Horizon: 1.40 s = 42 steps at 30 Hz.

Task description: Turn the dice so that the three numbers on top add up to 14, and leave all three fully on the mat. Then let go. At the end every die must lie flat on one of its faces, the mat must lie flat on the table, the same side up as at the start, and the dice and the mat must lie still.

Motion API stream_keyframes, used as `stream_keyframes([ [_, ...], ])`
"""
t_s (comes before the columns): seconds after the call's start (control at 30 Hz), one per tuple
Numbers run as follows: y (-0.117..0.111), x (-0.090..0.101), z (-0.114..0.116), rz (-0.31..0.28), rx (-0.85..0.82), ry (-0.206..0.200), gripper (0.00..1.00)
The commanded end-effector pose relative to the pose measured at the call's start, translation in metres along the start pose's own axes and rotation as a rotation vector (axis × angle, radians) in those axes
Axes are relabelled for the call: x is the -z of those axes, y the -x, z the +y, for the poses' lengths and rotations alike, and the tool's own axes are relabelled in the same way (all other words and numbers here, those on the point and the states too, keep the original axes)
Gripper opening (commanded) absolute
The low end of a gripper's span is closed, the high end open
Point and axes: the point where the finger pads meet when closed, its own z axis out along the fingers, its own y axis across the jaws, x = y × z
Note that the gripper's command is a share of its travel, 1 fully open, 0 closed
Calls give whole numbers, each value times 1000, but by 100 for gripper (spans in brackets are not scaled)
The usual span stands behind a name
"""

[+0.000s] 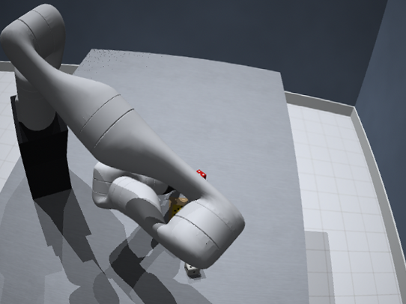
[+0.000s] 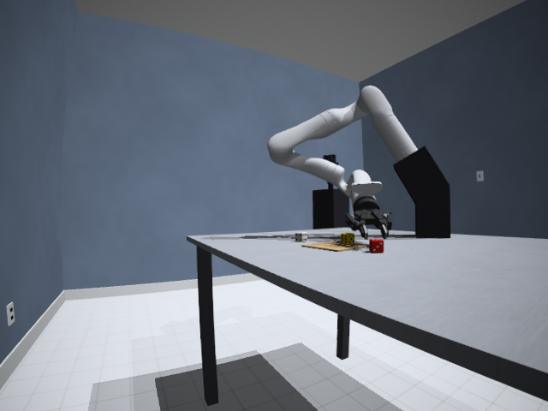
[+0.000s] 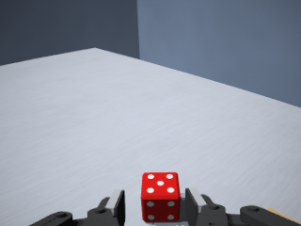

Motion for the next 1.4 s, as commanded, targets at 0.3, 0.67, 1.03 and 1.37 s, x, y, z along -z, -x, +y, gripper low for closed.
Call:
stream_keyframes([
  [0.3, -20, 12, 2, 6, 8, 3, 46],
  [0.67, -51, 29, 2, 6, 8, 3, 46],
  [1.03, -55, 31, 2, 6, 8, 3, 46],
  [1.37, -55, 30, 2, -7, 8, 4, 46],
])
